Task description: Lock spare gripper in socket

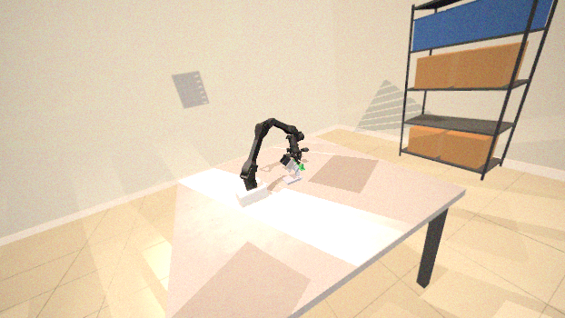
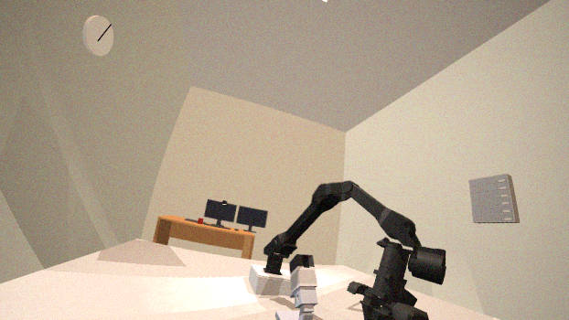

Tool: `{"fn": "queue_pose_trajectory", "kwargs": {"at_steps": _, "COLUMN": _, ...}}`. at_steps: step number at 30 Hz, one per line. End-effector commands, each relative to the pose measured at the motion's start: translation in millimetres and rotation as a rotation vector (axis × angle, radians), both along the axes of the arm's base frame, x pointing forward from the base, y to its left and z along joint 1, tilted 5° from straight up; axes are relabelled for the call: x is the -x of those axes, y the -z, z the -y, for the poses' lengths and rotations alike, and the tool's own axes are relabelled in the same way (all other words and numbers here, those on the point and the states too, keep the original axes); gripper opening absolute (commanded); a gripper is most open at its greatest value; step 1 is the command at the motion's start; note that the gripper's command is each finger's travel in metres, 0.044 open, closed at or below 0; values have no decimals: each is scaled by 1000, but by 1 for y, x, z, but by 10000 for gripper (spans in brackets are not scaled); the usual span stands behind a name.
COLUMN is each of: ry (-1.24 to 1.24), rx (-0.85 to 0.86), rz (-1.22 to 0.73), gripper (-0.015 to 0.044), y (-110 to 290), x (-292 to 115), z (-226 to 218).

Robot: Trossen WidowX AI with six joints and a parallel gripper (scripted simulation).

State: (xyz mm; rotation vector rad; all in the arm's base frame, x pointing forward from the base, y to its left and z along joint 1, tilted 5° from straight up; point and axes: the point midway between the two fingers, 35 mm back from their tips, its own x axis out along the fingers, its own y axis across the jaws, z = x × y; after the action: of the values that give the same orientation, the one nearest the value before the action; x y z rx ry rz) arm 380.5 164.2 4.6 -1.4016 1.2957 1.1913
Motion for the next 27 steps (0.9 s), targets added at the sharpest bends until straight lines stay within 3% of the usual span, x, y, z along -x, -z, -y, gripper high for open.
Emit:
{"fn": "queue_pose_trajectory", "kwargs": {"at_steps": 1, "ry": 0, "rx": -2, "rz": 10, "gripper": 0, "y": -17, "x": -2, "z": 1}}
{"fn": "queue_pose_trajectory", "kwargs": {"at_steps": 13, "ry": 0, "rx": -2, "rz": 10, "gripper": 0, "y": -58, "x": -1, "z": 5}}
{"fn": "queue_pose_trajectory", "kwargs": {"at_steps": 27, "ry": 5, "rx": -5, "rz": 9, "gripper": 8, "y": -52, "x": -1, "z": 4}}
